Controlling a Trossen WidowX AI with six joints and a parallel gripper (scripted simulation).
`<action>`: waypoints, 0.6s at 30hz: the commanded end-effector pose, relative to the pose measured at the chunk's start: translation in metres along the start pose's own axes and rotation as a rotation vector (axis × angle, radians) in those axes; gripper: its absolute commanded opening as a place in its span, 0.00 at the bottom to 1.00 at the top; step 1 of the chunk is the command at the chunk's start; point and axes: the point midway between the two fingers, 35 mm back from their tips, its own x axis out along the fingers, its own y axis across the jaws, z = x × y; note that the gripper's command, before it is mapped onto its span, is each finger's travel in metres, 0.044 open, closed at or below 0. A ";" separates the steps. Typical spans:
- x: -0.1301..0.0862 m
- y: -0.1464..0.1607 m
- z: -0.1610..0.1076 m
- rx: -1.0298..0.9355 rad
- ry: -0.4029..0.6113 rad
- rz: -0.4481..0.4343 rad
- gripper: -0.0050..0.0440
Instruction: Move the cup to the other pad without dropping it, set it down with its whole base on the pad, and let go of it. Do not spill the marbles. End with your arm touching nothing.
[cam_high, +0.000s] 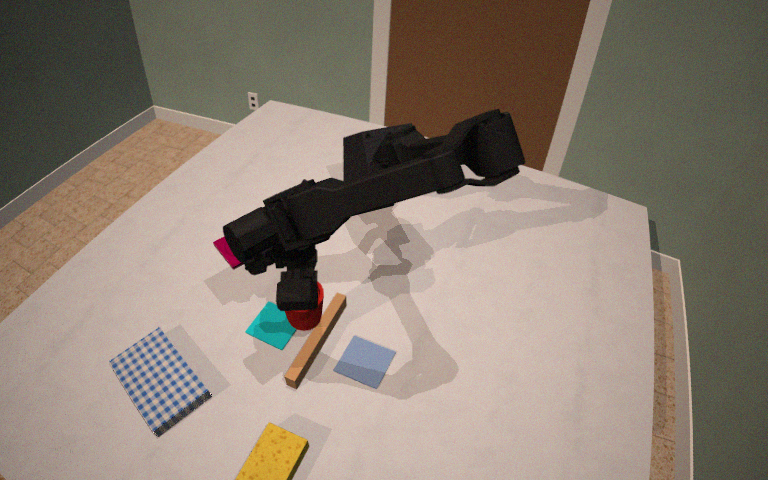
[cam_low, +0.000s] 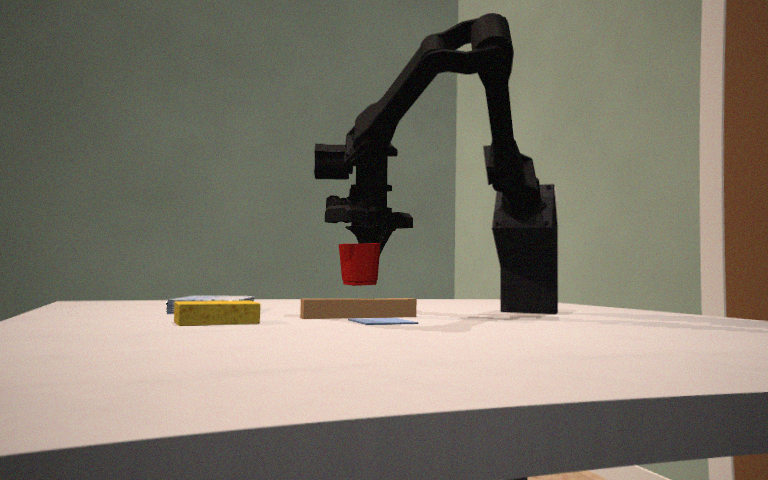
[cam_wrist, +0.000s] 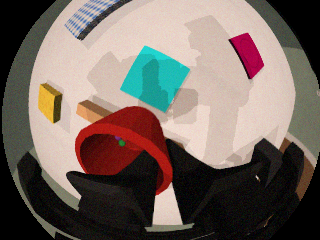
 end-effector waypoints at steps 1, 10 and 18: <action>-0.001 -0.001 0.007 -0.006 -0.001 0.005 0.10; -0.002 -0.006 0.018 -0.005 -0.001 0.005 0.10; -0.003 -0.012 0.031 -0.005 -0.001 0.006 0.10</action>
